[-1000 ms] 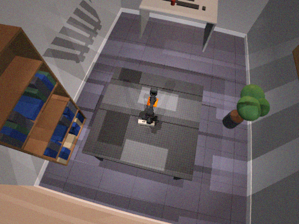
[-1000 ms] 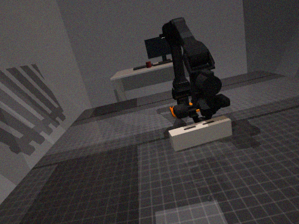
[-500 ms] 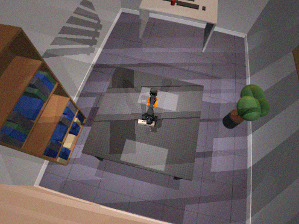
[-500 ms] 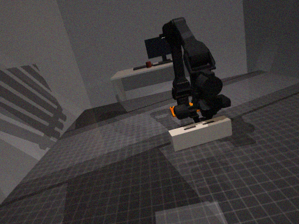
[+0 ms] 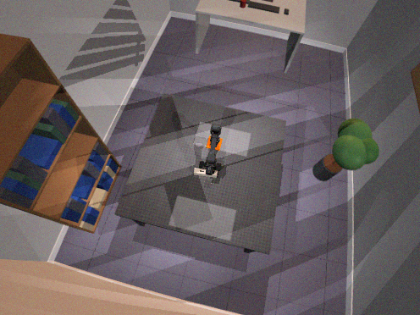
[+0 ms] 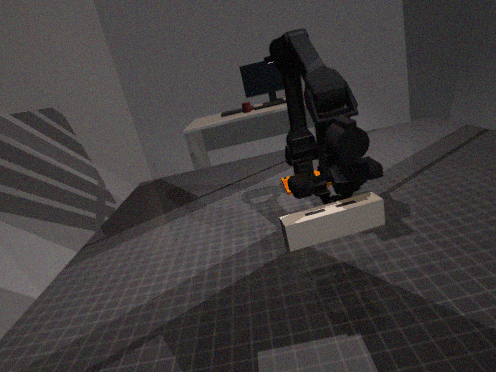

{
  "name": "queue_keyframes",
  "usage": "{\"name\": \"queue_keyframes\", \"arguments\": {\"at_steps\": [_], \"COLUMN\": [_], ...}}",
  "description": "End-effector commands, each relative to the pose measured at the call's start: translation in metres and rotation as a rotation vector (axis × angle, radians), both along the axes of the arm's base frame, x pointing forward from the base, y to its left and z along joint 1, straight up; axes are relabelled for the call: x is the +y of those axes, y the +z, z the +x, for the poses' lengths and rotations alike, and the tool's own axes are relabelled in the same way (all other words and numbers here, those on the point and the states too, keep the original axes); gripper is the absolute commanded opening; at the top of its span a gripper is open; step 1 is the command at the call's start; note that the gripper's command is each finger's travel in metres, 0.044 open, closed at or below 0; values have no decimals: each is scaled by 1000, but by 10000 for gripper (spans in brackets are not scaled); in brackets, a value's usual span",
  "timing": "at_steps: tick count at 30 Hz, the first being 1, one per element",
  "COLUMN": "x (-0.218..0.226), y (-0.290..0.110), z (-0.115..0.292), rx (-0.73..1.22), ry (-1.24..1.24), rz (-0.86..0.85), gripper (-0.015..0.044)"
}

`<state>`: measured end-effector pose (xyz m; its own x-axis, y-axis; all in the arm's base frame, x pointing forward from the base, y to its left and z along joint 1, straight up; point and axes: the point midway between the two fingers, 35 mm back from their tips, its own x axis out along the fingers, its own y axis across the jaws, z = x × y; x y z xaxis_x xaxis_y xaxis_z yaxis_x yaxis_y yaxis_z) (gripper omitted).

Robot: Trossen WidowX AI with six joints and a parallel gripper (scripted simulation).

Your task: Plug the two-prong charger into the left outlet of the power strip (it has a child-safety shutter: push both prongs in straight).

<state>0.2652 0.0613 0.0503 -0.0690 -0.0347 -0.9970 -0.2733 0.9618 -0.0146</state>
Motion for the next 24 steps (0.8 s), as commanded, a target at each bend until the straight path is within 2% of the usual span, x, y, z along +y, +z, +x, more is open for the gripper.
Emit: {"name": "queue_keyframes", "arguments": {"at_steps": [1,17,24], "x": [0,0,-1], "y": [0,0,0], "z": [0,0,-2], "rx": [-2,-2,-6], "ry": [0,0,0], "rz": [0,1,3], "gripper": [26,440,440]}}
